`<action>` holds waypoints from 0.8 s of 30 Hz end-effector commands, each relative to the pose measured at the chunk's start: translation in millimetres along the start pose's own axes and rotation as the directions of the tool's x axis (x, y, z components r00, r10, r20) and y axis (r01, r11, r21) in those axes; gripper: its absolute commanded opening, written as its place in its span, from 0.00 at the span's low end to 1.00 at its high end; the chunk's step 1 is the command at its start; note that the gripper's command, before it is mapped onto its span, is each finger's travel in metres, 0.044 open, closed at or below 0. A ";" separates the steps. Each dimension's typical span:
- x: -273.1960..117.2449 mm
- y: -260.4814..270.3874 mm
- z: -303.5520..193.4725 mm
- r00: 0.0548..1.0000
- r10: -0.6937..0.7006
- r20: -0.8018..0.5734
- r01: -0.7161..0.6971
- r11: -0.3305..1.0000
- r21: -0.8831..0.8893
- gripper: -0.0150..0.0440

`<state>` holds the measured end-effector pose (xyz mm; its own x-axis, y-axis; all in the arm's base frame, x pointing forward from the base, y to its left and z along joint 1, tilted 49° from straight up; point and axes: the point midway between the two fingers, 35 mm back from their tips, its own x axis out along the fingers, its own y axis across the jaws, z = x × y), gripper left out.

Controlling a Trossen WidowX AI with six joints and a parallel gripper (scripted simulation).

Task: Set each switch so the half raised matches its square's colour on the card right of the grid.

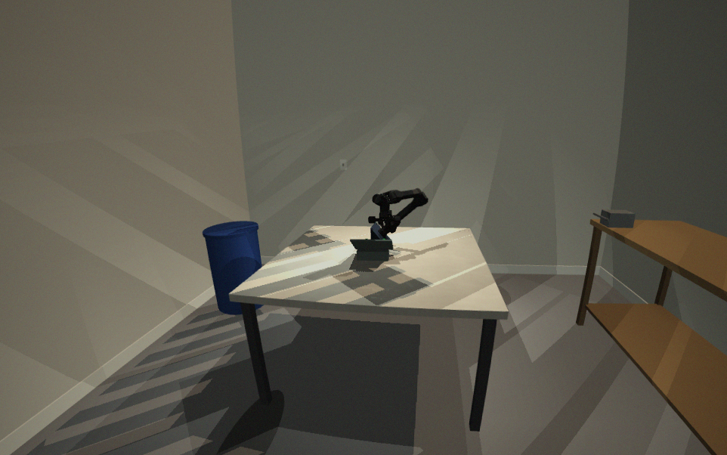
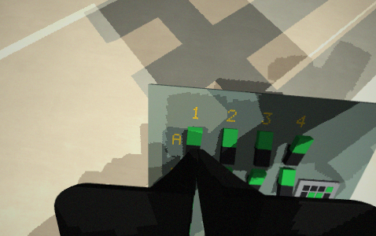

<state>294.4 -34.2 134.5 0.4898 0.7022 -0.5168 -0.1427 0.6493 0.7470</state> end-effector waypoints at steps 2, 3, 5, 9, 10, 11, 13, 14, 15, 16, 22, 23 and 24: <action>7.0 0.4 0.5 1.000 0.000 0.001 0.000 1.000 0.002 0.25; 10.5 0.5 0.6 1.000 0.000 0.001 0.000 1.000 0.002 0.25; 13.7 0.7 0.6 1.000 0.000 0.002 0.000 1.000 0.002 0.25; 16.2 0.6 0.7 1.000 0.000 0.001 0.000 1.000 0.002 0.25; 17.4 0.6 0.8 1.000 0.000 0.001 0.000 1.000 0.002 0.25; 18.8 0.5 0.8 1.000 0.000 0.001 0.000 1.000 0.002 0.25; 22.1 0.5 1.0 1.000 0.000 0.001 0.000 1.000 0.002 0.25; 23.7 0.5 1.0 1.000 0.000 0.001 0.000 1.000 0.002 0.25; 25.4 0.5 1.1 1.000 0.000 0.002 0.000 1.000 0.002 0.25; 26.7 0.6 1.1 1.000 0.000 0.002 0.000 1.000 0.002 0.25; 27.8 0.6 1.1 1.000 0.000 0.002 0.000 1.000 0.002 0.25; 27.8 0.6 1.1 1.000 0.000 0.002 0.000 1.000 0.002 0.25; 27.8 0.6 1.1 1.000 0.000 0.002 0.000 1.000 0.002 0.25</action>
<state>308.6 -15.0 122.5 0.4916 0.7047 -0.5115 -0.1461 0.6458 0.7494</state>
